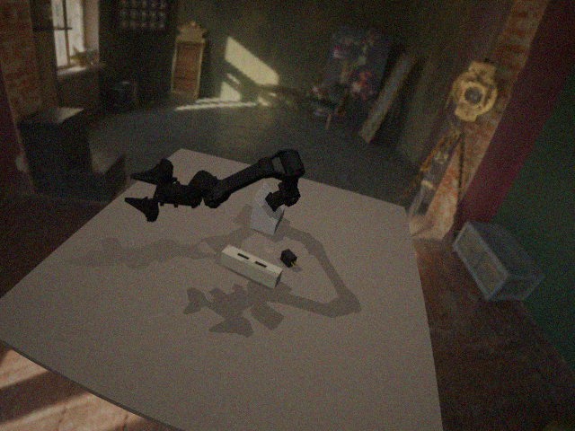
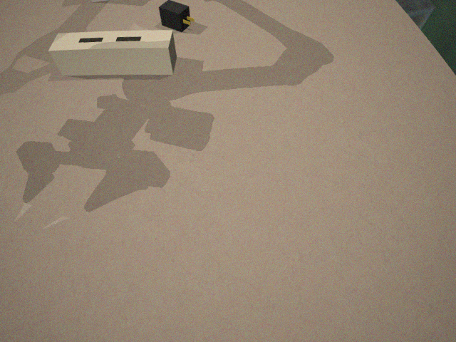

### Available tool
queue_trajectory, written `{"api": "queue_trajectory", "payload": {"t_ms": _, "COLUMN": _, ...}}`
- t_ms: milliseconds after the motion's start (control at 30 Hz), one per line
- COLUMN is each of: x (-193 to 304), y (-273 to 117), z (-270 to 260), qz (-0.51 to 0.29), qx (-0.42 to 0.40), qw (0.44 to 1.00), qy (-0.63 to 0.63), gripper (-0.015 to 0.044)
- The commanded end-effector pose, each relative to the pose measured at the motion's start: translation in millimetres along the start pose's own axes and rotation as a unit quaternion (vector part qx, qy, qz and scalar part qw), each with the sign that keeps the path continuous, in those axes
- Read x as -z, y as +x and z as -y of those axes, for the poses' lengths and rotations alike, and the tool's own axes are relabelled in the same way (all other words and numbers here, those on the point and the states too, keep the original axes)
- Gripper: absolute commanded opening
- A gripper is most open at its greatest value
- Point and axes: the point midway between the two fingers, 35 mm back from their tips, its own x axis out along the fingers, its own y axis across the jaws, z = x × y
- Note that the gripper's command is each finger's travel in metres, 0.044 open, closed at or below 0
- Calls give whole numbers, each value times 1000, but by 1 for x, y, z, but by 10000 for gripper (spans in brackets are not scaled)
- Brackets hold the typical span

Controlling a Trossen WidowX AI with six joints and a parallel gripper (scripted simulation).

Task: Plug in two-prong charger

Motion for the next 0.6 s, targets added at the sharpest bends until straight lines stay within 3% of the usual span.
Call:
{"api": "queue_trajectory", "payload": {"t_ms": 0, "x": 1, "y": 0, "z": 0, "qz": -1, "qx": 1, "qw": 1000, "qy": -2, "gripper": 426}}
{"api": "queue_trajectory", "payload": {"t_ms": 567, "x": 53, "y": -32, "z": 17, "qz": -83, "qx": 108, "qw": 964, "qy": -230, "gripper": 440}}
